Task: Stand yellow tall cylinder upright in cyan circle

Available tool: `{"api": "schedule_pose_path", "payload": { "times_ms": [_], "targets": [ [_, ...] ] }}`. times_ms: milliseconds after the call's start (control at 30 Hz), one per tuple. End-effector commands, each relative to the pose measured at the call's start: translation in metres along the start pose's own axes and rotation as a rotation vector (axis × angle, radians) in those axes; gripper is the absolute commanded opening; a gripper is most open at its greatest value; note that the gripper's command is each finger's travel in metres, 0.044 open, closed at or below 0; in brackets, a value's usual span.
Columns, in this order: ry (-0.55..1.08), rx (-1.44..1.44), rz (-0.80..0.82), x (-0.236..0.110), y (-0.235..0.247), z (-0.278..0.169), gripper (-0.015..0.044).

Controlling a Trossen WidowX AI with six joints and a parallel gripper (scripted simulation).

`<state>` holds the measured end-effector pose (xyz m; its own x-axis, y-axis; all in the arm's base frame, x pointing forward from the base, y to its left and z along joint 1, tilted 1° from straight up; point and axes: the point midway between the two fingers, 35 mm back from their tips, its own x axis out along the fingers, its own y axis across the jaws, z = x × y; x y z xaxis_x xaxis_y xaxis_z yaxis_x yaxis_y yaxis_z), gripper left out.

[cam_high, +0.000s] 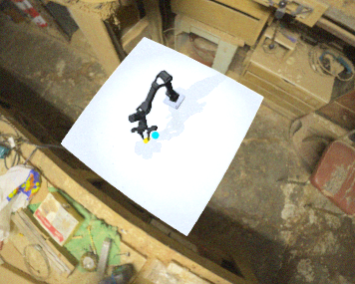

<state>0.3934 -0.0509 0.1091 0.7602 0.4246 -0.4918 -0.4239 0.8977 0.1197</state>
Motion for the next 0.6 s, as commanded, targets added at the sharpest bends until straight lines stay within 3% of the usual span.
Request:
{"api": "schedule_pose_path", "payload": {
  "times_ms": [0, 567],
  "targets": [
    [-0.03, -0.003, 0.003, -0.004, 0.001, 0.002, 0.0105],
    [-0.124, -0.023, 0.024, -0.014, 0.004, 0.001, 0.0105]
  ]
}}
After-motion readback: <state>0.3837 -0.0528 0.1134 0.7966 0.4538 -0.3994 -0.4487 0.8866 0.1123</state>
